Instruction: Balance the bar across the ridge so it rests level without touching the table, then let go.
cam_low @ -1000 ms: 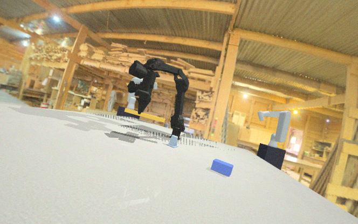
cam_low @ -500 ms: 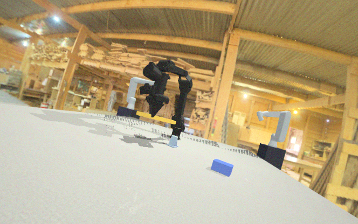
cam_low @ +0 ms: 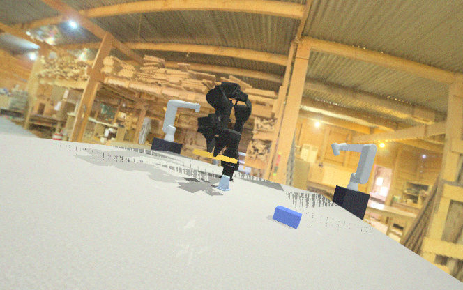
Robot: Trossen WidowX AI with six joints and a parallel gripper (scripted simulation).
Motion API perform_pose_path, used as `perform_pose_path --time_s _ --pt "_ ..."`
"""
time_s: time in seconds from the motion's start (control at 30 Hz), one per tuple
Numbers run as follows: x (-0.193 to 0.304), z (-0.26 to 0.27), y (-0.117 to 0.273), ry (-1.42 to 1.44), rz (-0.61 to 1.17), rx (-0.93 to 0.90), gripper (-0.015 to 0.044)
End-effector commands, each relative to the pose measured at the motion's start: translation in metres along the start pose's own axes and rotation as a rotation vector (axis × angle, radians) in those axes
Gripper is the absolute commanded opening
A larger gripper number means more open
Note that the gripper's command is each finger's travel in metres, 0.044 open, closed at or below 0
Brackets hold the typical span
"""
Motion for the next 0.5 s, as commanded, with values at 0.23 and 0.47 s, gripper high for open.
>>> perform_pose_path --time_s 0.23,0.47 --pt "0.038 0.018 -0.003 0.218 0.003 0.003 0.0000" --pt "0.049 0.025 -0.005 0.276 0.004 0.002 0.0000"
Point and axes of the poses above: the point midway between the two fingers, 35 mm back from their tips, its own y axis back along the fingers, its own z axis across the jaws, x = y × z, the point moved 1 cm from there along y, back along the fingers, and after that the axes turned 11 degrees about -y, right-handed, at the moved point
